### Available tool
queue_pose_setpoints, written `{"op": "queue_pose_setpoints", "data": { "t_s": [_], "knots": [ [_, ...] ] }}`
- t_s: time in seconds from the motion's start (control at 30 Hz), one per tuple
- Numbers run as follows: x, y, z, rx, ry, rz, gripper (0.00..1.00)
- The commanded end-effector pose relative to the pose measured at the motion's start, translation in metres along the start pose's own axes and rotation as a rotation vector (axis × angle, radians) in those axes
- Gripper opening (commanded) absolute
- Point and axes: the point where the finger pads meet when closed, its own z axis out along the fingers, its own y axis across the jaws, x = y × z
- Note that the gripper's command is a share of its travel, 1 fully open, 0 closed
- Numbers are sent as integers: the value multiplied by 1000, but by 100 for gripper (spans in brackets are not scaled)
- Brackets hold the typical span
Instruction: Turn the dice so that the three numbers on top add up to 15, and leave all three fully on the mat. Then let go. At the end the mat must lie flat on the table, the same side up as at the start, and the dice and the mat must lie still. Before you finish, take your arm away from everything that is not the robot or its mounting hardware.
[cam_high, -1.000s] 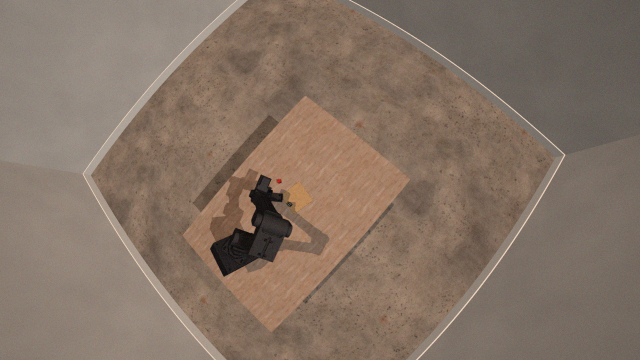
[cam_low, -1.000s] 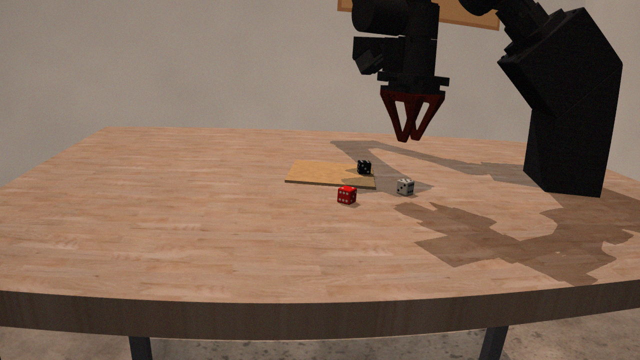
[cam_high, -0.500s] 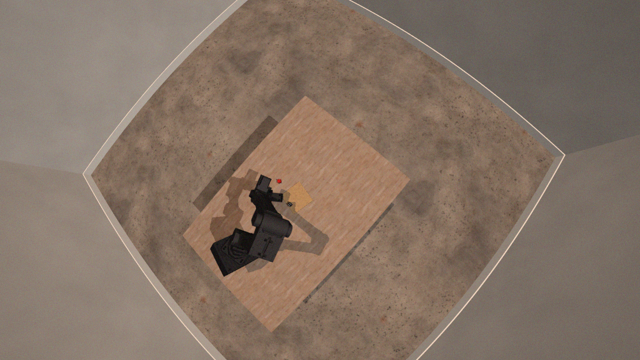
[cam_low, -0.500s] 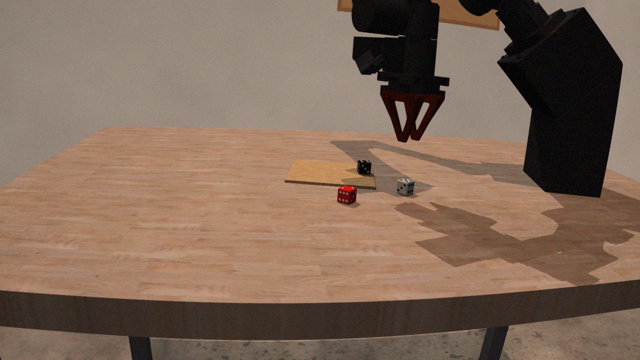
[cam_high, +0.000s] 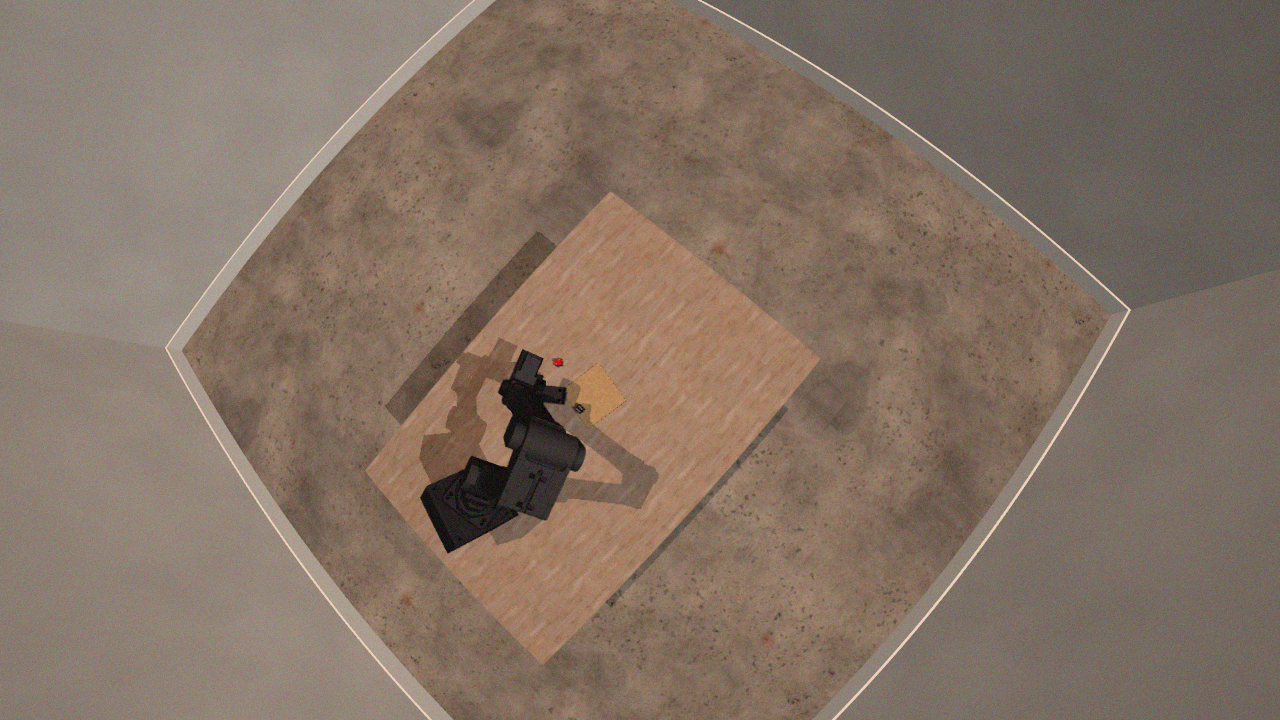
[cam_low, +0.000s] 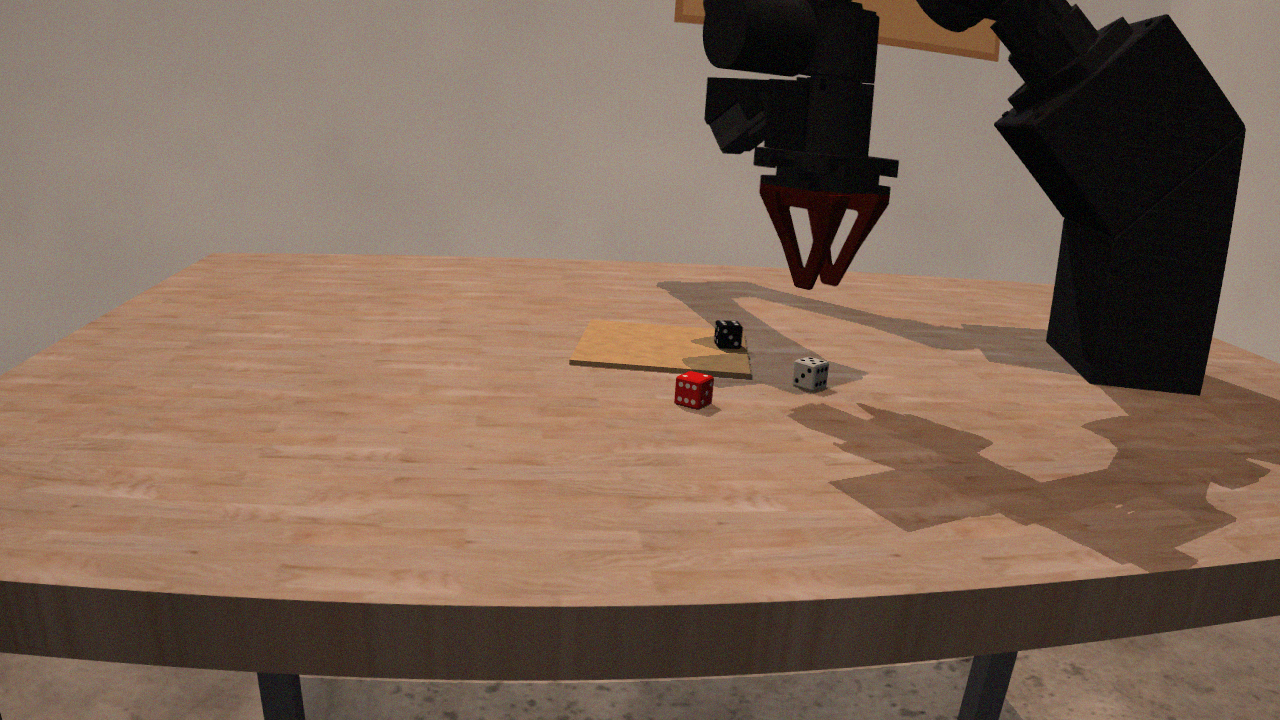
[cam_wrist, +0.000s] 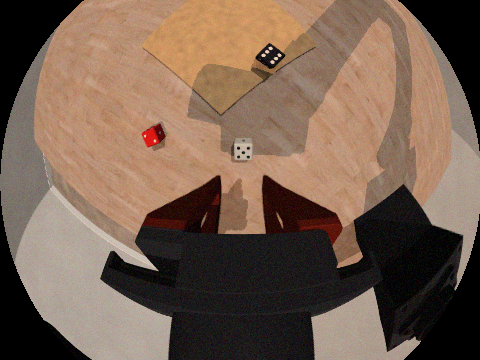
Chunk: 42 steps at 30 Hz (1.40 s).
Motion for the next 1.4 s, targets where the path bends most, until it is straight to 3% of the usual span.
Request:
{"op": "queue_pose_setpoints", "data": {
  "t_s": [0.0,0.9,1.37],
  "knots": [
    [-1,-2,6,7,-4,-5,34],
    [-1,0,42,3,-5,-4,34],
    [-1,0,51,3,-5,-4,34]
  ]
}}
